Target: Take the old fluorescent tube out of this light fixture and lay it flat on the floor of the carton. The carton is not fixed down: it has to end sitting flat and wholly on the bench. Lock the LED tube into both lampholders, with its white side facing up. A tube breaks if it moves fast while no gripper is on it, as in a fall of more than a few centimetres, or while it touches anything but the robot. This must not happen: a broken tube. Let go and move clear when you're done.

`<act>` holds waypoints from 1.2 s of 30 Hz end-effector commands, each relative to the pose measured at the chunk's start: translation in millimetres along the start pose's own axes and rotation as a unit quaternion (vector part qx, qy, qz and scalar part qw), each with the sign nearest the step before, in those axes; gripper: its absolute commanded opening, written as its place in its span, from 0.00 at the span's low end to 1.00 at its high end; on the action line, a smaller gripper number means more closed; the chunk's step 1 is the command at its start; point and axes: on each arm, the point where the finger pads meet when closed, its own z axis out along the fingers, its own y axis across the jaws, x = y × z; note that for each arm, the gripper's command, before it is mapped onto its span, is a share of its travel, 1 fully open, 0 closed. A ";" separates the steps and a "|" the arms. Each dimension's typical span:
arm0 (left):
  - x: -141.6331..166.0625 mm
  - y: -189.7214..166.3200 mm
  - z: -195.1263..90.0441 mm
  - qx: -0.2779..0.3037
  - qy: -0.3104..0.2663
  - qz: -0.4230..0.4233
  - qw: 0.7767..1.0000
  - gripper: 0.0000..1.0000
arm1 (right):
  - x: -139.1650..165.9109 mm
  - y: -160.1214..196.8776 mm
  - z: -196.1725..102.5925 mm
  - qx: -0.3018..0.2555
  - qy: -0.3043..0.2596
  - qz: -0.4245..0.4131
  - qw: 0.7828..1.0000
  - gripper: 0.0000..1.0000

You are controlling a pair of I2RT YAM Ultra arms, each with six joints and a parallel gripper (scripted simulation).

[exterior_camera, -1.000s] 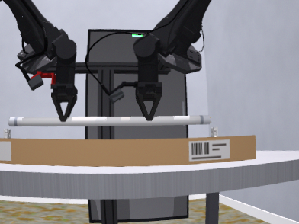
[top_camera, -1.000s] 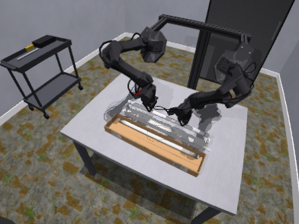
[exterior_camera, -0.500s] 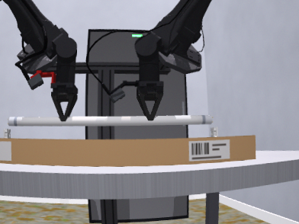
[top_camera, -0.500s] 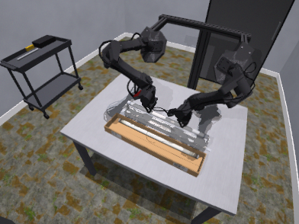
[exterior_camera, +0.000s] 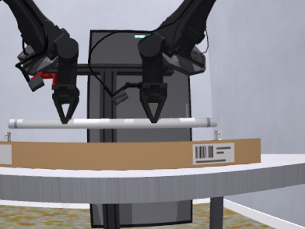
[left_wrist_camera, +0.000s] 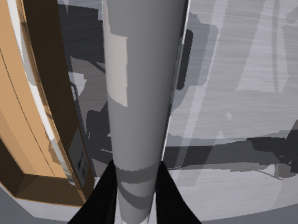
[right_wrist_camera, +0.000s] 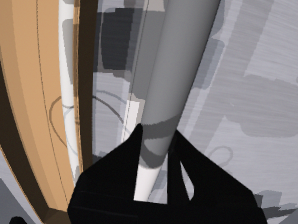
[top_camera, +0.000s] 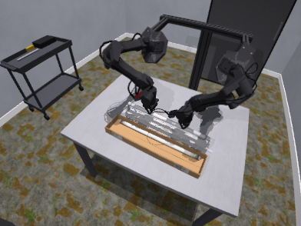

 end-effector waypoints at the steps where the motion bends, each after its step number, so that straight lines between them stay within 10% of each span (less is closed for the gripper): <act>1: -13.9 11.1 -7.8 -0.015 -0.028 -0.014 0.999 0.11 | 9.3 -15.5 -9.2 0.013 0.014 -0.020 1.000 0.11; 36: -15.7 25.7 -6.3 -0.028 -0.028 -0.019 0.999 0.11 | 16.0 -1.5 -1.5 -0.004 0.018 -0.003 1.000 0.11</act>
